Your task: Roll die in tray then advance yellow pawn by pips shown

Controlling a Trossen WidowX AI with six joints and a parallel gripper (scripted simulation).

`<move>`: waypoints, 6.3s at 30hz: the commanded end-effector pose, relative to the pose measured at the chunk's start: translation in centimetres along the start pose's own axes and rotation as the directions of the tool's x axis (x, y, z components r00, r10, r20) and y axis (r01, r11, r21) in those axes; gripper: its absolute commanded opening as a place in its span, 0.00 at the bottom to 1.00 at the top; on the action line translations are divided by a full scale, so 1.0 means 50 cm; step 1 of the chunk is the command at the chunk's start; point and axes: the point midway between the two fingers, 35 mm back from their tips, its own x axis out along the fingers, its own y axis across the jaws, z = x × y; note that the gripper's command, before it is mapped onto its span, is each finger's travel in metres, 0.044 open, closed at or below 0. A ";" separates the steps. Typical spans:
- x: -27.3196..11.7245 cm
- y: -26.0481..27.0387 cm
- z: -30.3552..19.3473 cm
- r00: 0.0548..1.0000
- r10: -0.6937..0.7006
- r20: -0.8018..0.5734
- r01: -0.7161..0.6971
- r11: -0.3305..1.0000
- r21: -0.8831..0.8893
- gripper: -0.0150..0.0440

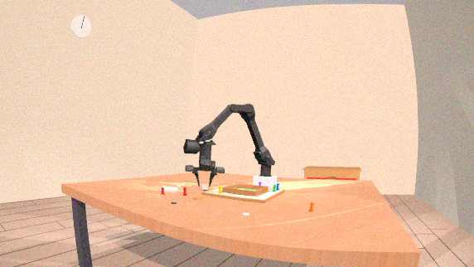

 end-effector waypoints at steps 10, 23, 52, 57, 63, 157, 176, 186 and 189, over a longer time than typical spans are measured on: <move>0.006 0.006 -0.001 1.000 0.009 0.001 -0.009 1.000 -0.002 0.40; -0.144 -0.006 0.004 1.000 0.009 0.002 -0.009 1.000 -0.002 0.25; -0.205 0.163 0.147 1.000 0.014 0.009 -0.016 0.959 0.282 0.25; -0.194 0.215 0.176 1.000 0.016 0.010 -0.019 0.933 0.360 0.25; -0.180 0.278 0.202 1.000 0.019 0.011 -0.022 0.893 0.450 0.25; -0.282 0.383 0.181 0.665 -0.402 0.630 -0.025 0.831 0.556 1.00; -0.196 0.359 0.218 0.999 0.008 0.032 -0.025 0.831 0.556 1.00; -0.187 0.247 0.281 0.999 -0.011 0.052 -0.013 0.892 0.452 0.69; -0.164 0.180 0.307 1.000 0.002 0.031 -0.014 0.919 0.394 0.59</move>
